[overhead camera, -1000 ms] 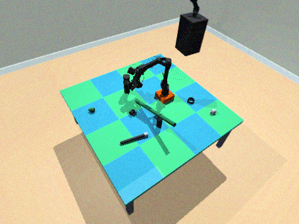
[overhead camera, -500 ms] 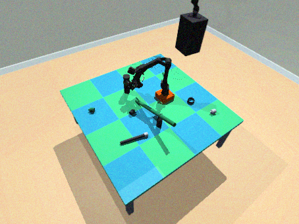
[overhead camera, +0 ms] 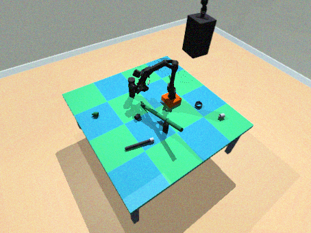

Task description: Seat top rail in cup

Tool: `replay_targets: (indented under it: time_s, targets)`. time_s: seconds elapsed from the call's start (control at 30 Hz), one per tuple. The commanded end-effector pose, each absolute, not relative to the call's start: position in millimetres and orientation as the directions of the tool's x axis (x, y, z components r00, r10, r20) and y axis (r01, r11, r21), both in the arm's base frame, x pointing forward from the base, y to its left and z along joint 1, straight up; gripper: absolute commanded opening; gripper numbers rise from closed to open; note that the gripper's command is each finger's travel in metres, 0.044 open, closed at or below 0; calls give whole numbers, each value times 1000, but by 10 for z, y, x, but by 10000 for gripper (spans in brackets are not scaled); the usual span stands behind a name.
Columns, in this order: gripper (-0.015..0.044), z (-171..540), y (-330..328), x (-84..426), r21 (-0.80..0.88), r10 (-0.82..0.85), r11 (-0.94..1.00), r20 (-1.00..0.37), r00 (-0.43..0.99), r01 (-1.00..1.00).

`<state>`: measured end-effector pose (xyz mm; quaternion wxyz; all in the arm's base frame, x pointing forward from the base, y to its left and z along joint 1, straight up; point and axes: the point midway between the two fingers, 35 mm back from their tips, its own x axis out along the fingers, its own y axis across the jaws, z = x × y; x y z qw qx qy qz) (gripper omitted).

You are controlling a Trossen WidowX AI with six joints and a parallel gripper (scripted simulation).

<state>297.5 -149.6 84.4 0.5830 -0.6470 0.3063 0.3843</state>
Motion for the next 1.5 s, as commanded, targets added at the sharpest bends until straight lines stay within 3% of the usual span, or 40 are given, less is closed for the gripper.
replay_targets:
  time_s: [0.0,0.2,0.57,0.8,1.07,1.47]
  targets:
    - [289,860,-1480,2975,-519,51,-132,-855,517,-845]
    - [440,1019,-1319,2964,-519,49,-127,-855,517,-845]
    - [440,1203,-1122,2938,-525,50,-116,-851,523,-843]
    - [440,1474,-731,2937,-463,39,353,-861,507,-813]
    - [440,1812,-270,2808,-272,22,822,-863,505,-500]
    - [440,2060,30,2623,-87,12,982,-856,517,-167]
